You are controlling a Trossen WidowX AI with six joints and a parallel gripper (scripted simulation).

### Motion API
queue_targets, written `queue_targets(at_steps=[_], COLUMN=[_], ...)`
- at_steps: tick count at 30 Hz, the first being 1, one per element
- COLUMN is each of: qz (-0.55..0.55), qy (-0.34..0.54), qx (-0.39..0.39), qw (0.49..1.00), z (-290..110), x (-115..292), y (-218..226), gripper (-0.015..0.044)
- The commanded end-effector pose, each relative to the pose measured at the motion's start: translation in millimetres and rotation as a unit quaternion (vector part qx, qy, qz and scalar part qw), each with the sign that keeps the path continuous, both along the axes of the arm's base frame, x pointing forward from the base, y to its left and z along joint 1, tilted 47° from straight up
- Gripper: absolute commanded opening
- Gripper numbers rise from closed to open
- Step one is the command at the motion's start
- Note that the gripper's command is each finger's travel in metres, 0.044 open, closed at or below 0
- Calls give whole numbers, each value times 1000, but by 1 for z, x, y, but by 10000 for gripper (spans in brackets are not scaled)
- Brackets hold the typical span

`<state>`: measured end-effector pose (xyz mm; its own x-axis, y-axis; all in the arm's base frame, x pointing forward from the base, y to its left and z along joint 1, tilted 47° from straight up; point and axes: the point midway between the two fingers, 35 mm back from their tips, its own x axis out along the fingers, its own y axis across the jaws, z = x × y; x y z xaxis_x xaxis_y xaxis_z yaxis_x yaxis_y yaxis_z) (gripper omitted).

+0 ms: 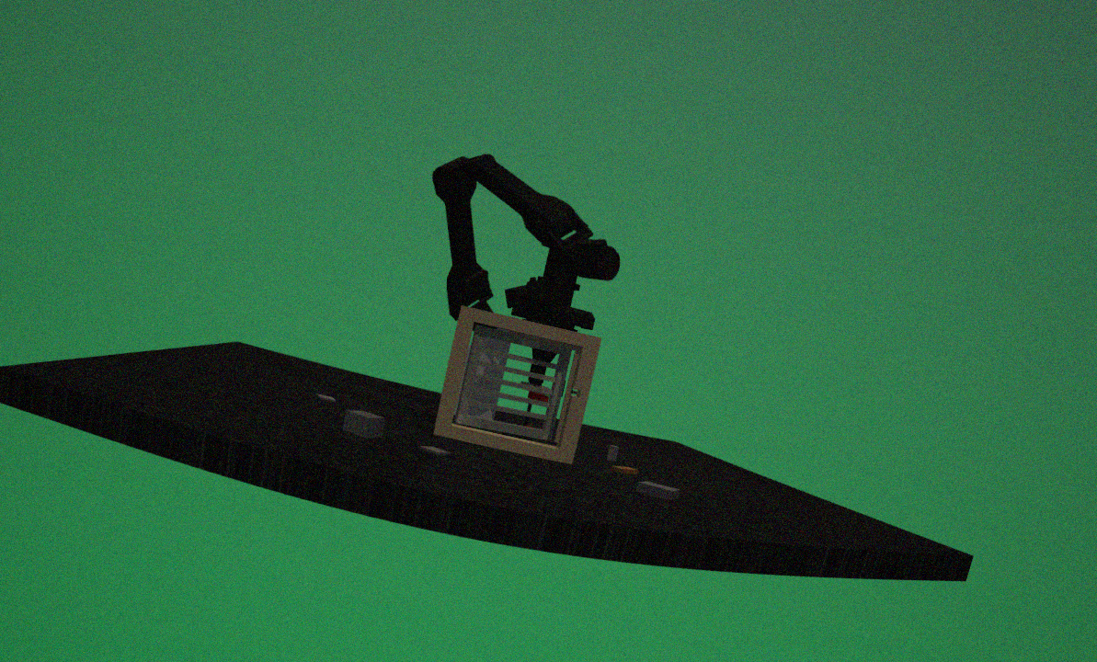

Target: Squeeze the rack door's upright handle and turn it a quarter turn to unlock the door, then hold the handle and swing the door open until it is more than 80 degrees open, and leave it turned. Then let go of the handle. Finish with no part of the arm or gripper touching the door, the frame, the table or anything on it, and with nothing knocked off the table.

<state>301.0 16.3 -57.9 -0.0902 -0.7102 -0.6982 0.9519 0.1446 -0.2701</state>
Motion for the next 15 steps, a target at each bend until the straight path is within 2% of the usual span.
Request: queue_targets(at_steps=[1, 15], qz=[32, 111], qy=[28, 109], qx=[1, 11], qw=[999, 988], z=[3, 19], x=[-6, -33], y=[-3, -16], gripper=[27, 27])
